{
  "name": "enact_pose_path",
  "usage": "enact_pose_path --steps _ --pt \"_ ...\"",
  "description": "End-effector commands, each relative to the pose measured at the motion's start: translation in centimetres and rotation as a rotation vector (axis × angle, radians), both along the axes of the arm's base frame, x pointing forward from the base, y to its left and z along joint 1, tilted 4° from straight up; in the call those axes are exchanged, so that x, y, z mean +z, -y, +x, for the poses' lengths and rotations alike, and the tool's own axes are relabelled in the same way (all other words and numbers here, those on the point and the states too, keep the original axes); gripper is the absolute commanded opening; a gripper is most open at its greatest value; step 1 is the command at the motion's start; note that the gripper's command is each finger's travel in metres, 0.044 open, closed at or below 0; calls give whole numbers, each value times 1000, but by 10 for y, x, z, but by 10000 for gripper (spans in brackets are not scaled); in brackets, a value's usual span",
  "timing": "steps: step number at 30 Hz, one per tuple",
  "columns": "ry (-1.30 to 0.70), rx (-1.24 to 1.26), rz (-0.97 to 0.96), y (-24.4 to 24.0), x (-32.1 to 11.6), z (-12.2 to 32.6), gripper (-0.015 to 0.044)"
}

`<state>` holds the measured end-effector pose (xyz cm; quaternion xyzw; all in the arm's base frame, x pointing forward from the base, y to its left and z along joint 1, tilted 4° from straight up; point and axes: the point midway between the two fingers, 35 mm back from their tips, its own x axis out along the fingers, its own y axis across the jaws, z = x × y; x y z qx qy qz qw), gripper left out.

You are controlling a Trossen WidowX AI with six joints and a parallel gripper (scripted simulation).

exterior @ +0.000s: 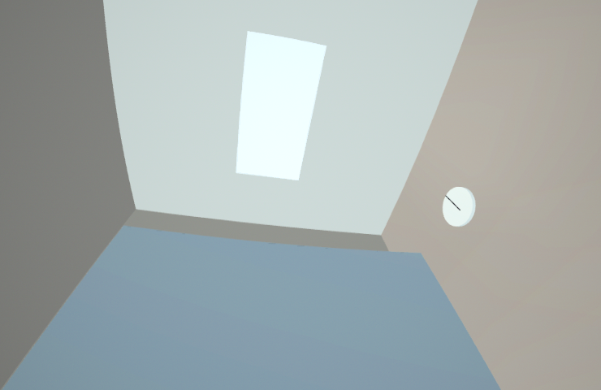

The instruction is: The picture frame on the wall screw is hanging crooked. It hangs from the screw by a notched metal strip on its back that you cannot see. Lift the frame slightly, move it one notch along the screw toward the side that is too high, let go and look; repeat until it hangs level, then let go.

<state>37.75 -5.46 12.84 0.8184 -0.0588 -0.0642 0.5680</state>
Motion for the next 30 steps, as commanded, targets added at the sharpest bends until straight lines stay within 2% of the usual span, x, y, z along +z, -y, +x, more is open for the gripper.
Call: enact_pose_path --steps 1,30 --pt "16 3 -3 0 6 0 0" --pt "16 3 -3 -2 5 1 0"
